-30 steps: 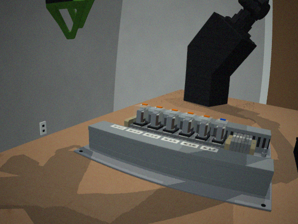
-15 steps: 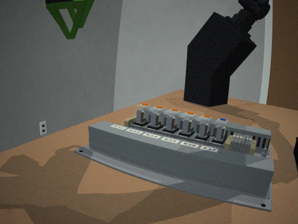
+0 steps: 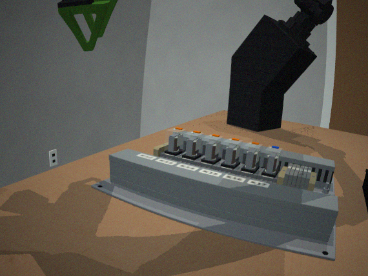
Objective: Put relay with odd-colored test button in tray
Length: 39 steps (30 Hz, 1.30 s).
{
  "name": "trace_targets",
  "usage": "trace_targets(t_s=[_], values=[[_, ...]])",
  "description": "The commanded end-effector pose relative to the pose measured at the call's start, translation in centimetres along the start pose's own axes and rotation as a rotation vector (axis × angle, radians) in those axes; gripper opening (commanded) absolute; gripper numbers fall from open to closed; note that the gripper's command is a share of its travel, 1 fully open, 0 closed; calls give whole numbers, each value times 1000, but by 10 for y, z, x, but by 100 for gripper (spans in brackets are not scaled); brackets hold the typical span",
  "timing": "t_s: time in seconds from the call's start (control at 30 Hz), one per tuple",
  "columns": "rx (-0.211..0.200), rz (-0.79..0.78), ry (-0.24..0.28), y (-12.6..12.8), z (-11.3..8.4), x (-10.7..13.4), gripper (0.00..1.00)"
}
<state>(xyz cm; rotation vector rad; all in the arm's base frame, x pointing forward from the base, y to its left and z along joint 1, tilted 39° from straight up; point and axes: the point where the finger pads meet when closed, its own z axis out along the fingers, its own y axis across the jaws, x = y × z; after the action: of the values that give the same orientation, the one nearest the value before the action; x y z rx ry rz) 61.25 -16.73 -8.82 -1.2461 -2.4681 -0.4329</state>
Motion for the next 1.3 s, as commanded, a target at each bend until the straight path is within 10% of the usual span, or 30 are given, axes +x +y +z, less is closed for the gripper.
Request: trace_targets(t_s=[0.0, 1.27], values=[[-29, -63, -48, 12, -25, 4, 59], [-122, -771, -138, 30, -1, 39, 59]])
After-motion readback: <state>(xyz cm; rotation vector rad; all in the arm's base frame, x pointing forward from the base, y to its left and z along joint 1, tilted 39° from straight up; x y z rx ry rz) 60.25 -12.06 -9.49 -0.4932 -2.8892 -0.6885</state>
